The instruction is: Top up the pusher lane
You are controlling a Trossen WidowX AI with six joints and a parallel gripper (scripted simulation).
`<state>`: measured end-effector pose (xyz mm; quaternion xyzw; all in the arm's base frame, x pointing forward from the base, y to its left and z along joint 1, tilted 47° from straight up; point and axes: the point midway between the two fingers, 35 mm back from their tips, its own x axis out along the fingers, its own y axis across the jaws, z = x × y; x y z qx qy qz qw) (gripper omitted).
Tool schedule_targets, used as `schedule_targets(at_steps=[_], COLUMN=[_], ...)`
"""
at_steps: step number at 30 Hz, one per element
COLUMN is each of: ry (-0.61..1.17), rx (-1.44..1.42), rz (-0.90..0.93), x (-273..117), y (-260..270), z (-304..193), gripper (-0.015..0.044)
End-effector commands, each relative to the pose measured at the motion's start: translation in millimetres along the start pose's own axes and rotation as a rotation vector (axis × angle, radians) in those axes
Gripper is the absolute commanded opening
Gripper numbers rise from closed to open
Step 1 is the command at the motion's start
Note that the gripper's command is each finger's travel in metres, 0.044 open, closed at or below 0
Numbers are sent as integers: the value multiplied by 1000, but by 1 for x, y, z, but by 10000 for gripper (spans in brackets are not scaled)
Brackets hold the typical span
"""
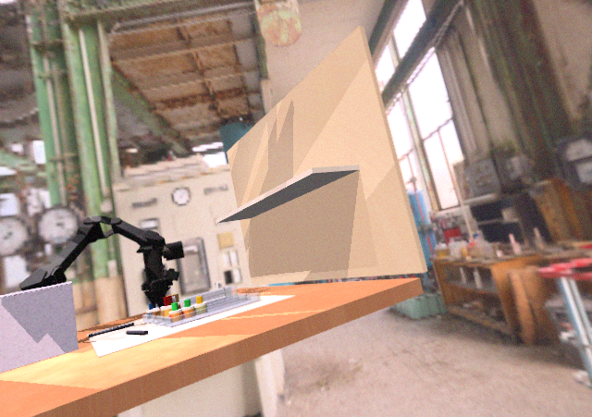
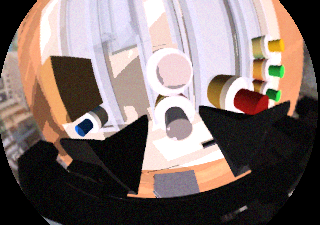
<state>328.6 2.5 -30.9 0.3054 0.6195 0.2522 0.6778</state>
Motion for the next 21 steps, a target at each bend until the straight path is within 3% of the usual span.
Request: schedule_targets(at_steps=[1,21], ry=[-5,-3], rx=[-7,-4], rz=[-6,-7], x=[-11,-13], y=[0,-3], z=[2,-51], gripper=[308,308])
